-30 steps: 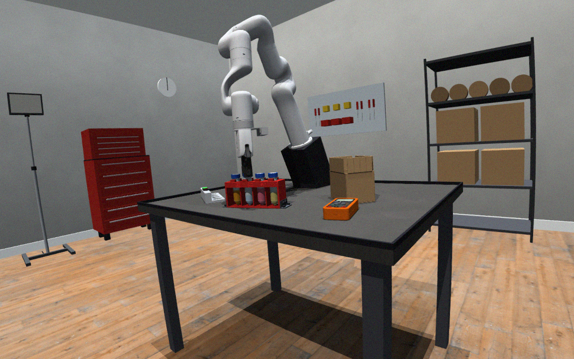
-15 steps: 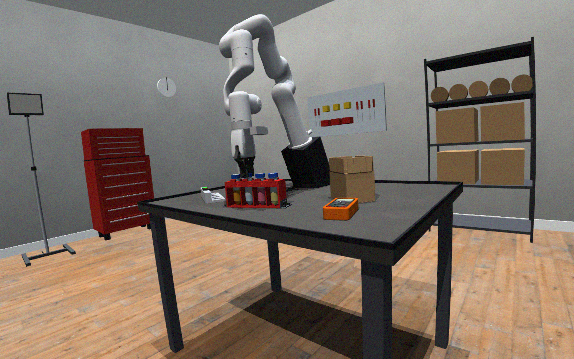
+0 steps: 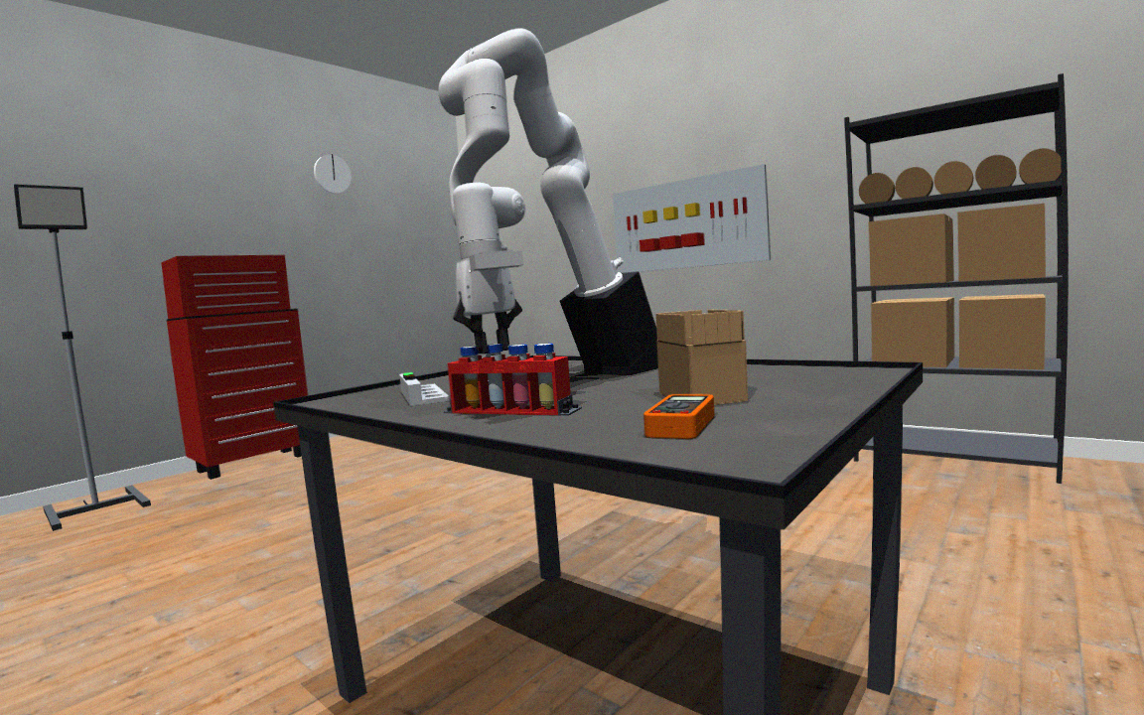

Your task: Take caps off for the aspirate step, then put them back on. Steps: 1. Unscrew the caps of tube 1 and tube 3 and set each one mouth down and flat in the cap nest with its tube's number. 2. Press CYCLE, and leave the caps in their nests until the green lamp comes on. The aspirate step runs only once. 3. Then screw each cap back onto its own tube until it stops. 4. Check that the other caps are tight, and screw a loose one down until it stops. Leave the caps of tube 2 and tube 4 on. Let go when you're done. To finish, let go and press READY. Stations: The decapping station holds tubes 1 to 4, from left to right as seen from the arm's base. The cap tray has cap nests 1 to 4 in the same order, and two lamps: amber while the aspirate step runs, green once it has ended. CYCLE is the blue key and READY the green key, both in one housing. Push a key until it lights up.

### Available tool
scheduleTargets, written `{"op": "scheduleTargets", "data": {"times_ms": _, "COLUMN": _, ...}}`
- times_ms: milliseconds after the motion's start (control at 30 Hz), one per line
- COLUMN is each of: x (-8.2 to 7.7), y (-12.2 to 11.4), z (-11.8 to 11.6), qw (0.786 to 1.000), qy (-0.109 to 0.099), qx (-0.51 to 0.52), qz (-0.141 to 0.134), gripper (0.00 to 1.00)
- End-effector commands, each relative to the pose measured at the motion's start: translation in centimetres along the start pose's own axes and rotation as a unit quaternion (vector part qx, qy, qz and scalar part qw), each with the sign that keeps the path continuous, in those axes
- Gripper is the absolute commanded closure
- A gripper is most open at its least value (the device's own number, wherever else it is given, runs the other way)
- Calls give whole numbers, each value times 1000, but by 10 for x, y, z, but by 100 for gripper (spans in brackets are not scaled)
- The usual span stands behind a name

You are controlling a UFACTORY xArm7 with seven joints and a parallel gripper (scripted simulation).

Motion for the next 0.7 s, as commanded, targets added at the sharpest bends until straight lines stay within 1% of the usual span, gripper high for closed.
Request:
{"op": "scheduleTargets", "data": {"times_ms": 0, "x": 0, "y": 2, "z": -1, "qw": 997, "qy": -22, "qx": 76, "qz": -14, "gripper": 100}}
{"op": "scheduleTargets", "data": {"times_ms": 167, "x": 0, "y": 2, "z": -1, "qw": 997, "qy": -22, "qx": 76, "qz": -14, "gripper": 100}}
{"op": "scheduleTargets", "data": {"times_ms": 200, "x": 1, "y": 2, "z": -1, "qw": 997, "qy": -22, "qx": 76, "qz": -14, "gripper": 54}}
{"op": "scheduleTargets", "data": {"times_ms": 600, "x": 1, "y": 2, "z": -1, "qw": 997, "qy": -22, "qx": 76, "qz": -14, "gripper": 54}}
{"op": "scheduleTargets", "data": {"times_ms": 667, "x": 0, "y": 3, "z": -1, "qw": 999, "qy": -22, "qx": 36, "qz": -15, "gripper": 54}}
Point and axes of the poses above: the point where the finger pads meet when closed, its own x axis out along the fingers, its own z axis across the jaws, y = z × x, the point moved 2 cm from there along -x, back along the fingers, and after that the axes turned 12 degrees about x, right-handed, at the moved point
